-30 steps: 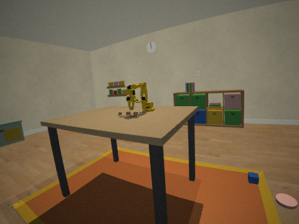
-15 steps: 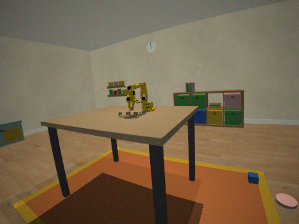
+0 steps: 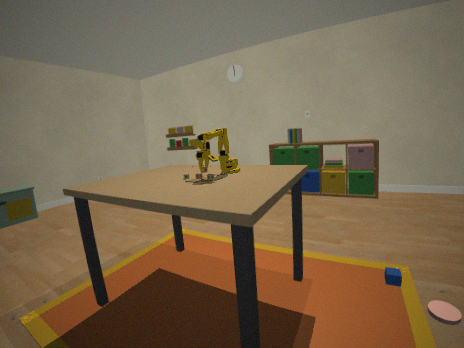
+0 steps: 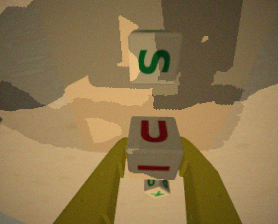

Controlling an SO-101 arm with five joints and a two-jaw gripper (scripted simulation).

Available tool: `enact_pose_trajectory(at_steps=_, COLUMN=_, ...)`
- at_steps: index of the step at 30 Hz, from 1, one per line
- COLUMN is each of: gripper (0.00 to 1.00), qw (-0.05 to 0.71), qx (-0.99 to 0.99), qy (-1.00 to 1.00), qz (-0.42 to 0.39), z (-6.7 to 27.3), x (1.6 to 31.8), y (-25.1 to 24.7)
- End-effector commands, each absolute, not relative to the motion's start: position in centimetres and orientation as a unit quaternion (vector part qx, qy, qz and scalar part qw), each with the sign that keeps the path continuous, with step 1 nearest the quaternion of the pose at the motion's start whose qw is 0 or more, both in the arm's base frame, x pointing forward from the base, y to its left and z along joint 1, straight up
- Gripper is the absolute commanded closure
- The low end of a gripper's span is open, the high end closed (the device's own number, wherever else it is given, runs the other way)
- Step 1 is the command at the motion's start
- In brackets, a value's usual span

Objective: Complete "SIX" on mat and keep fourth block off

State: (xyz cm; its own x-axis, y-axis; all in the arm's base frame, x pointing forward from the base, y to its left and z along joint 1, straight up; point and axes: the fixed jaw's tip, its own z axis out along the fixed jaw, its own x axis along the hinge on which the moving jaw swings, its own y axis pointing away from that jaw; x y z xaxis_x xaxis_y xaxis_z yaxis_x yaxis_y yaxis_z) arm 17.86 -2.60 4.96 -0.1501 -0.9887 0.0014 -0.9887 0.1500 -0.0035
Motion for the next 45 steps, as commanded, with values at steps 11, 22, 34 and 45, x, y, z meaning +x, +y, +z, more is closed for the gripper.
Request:
enact_pose_trajectory(at_steps=11, gripper=1.0, qw=0.021, qx=-0.652, qy=0.758, qz=-0.023, z=5.4, x=18.5, y=-2.6)
enact_pose_trajectory(at_steps=22, gripper=1.0, qw=0.021, qx=-0.652, qy=0.758, qz=-0.023, z=4.9, x=18.5, y=-2.6)
enact_pose_trajectory(at_steps=34, gripper=1.0, qw=0.021, qx=-0.652, qy=0.758, qz=-0.023, z=4.4, x=18.6, y=-2.6)
enact_pose_trajectory(at_steps=45, gripper=1.0, qw=0.021, qx=-0.652, qy=0.758, qz=-0.023, z=4.2, x=18.6, y=-2.6)
